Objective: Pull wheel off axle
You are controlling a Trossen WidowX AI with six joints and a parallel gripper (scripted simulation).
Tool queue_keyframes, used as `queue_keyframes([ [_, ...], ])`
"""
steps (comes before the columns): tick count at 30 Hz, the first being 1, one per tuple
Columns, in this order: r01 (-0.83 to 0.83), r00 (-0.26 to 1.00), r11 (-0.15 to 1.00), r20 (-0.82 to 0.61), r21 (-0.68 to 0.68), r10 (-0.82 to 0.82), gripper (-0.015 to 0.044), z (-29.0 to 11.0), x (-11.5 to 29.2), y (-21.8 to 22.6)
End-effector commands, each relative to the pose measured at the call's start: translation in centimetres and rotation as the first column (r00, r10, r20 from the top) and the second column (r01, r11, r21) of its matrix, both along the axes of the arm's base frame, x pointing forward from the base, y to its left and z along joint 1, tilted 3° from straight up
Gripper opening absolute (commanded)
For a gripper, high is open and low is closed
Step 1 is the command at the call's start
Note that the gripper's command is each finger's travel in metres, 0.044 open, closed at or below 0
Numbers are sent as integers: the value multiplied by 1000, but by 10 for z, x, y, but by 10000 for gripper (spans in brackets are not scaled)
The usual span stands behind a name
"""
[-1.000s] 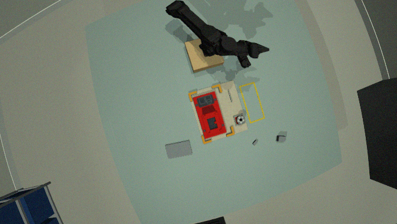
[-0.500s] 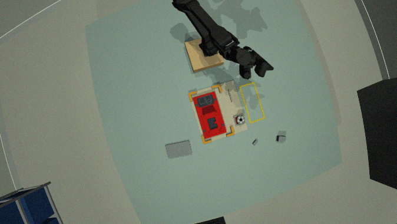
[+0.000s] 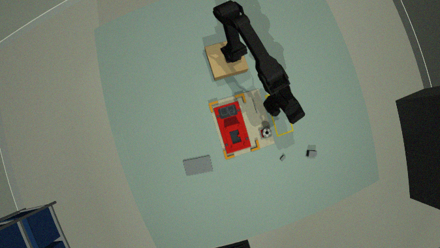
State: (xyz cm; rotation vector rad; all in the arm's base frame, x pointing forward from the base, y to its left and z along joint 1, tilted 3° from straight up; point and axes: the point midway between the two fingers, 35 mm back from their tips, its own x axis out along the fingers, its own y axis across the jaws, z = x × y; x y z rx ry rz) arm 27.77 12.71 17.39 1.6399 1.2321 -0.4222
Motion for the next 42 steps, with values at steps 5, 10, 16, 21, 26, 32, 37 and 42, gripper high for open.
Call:
queue_keyframes([
  [5, 80, 973, 972, -196, -220, -124, 300, -36, 51, -34],
  [10, 79, 929, 932, -314, -355, -198, 300, -66, 75, -59],
  [16, 34, 862, 875, -429, -483, -270, 300, -103, 94, -88],
  [21, 32, 859, 873, -433, -487, -273, 300, -104, 93, -89],
  [26, 32, 859, 873, -433, -487, -273, 300, -104, 89, -92],
  [32, 32, 859, 873, -433, -487, -273, 300, -132, 91, -91],
  [37, 32, 859, 873, -433, -487, -273, 300, -172, 88, -90],
  [42, 31, 859, 873, -433, -487, -273, 300, -179, 87, -90],
])
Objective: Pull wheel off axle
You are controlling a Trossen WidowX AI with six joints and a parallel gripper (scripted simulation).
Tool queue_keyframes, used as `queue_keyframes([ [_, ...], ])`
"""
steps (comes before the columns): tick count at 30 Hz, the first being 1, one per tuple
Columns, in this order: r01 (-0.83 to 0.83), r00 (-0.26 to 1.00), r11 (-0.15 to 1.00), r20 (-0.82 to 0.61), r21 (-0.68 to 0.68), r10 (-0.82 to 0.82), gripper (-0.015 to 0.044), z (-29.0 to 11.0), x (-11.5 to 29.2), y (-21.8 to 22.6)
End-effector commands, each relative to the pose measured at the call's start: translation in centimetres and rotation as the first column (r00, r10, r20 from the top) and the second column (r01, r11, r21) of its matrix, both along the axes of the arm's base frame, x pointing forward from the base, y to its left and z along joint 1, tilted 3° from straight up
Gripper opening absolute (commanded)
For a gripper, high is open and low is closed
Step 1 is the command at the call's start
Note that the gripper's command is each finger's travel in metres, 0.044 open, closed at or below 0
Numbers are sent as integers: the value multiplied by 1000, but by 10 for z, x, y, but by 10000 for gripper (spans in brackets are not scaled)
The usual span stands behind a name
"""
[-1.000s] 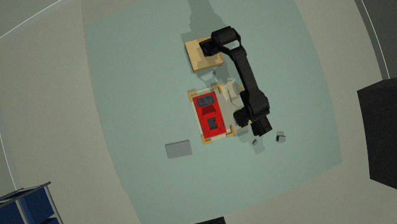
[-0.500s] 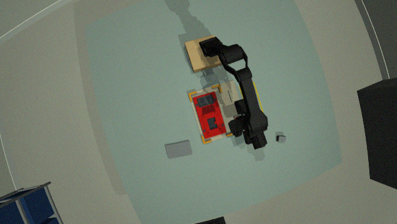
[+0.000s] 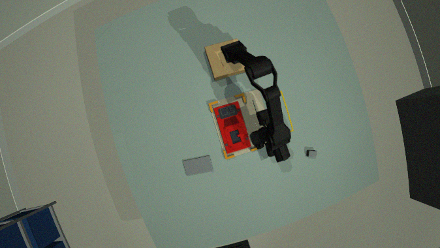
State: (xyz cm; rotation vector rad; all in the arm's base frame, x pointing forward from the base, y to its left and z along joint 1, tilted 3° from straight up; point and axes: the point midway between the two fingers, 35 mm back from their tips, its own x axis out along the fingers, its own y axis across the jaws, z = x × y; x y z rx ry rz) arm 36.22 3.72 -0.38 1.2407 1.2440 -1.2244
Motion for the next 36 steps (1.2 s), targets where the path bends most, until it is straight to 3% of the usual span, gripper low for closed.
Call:
queue_keyframes([
  [1, 0, 1000, 1000, 0, 0, 0, 274, 0, 0, 0],
  [18, 0, 1000, 1000, 0, 0, 0, 160, 0, 0, 0],
  [24, 0, 1000, 1000, 1, 0, 0, 3, 1, 0, 0],
  [36, -1, 1000, 1000, 3, 0, 1, 0, 5, 0, 0],
])
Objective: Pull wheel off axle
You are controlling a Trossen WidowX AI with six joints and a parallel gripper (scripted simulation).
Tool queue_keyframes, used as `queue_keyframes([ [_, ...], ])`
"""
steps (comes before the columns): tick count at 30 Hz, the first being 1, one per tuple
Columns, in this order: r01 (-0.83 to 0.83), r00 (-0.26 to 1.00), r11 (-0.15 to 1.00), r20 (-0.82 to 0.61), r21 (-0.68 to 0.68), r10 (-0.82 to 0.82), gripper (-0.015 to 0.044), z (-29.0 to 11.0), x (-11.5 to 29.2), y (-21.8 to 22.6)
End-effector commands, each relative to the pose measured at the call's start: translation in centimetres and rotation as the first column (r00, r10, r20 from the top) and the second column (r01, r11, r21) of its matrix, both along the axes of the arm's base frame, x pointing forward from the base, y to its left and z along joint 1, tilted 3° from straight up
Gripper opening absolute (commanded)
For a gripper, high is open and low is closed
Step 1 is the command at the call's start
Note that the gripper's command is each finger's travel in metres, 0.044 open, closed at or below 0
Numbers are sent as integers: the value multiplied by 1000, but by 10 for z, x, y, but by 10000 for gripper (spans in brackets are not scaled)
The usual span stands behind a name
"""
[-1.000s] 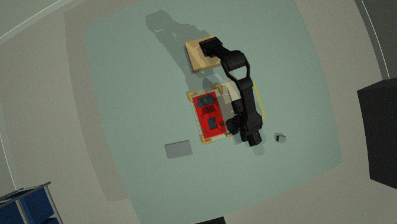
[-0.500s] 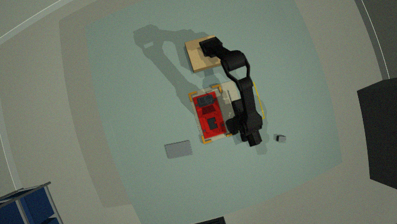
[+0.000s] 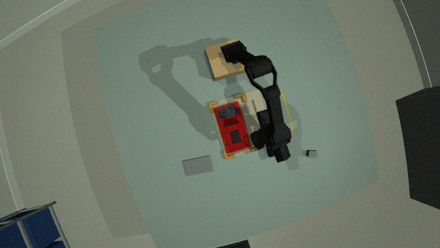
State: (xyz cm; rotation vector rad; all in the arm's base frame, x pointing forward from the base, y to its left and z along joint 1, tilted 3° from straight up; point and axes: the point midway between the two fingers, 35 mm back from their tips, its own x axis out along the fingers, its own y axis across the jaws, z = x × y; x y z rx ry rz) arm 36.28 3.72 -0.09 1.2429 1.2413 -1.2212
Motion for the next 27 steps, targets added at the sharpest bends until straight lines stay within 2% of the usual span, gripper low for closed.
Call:
queue_keyframes([
  [1, -1, 1000, 1000, -1, -1, 1, 0, 3, 0, 0],
  [27, -1, 1000, 1000, 3, -1, 1, 0, 11, 0, 0],
])
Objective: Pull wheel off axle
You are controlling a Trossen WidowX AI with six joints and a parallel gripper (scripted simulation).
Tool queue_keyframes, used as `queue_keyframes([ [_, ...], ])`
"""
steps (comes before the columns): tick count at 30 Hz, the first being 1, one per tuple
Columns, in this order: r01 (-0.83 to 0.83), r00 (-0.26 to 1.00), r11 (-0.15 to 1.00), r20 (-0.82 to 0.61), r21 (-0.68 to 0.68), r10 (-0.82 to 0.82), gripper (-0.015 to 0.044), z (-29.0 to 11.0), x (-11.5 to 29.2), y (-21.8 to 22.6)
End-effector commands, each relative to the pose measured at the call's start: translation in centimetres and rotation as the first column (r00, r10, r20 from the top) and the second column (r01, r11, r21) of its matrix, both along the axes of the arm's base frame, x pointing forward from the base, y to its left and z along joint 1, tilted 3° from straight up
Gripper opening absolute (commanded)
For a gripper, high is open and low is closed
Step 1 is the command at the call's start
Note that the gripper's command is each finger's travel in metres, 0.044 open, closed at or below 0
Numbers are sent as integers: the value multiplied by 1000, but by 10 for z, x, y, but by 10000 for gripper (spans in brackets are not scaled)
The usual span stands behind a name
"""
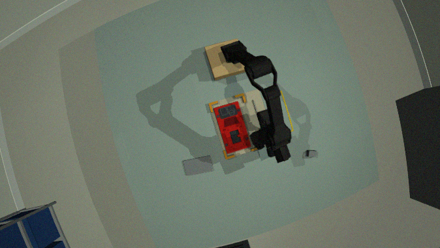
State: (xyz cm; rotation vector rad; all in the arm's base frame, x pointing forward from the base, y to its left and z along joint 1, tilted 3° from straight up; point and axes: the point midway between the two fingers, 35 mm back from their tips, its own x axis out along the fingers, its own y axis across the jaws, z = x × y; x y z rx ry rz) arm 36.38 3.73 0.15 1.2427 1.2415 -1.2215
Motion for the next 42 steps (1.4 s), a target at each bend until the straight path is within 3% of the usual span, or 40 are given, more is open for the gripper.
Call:
queue_keyframes([
  [1, -2, 1000, 1000, 4, -1, 2, 0, 9, -1, -1],
  [42, -3, 1000, 1000, 10, -2, 3, 0, 23, -1, -1],
])
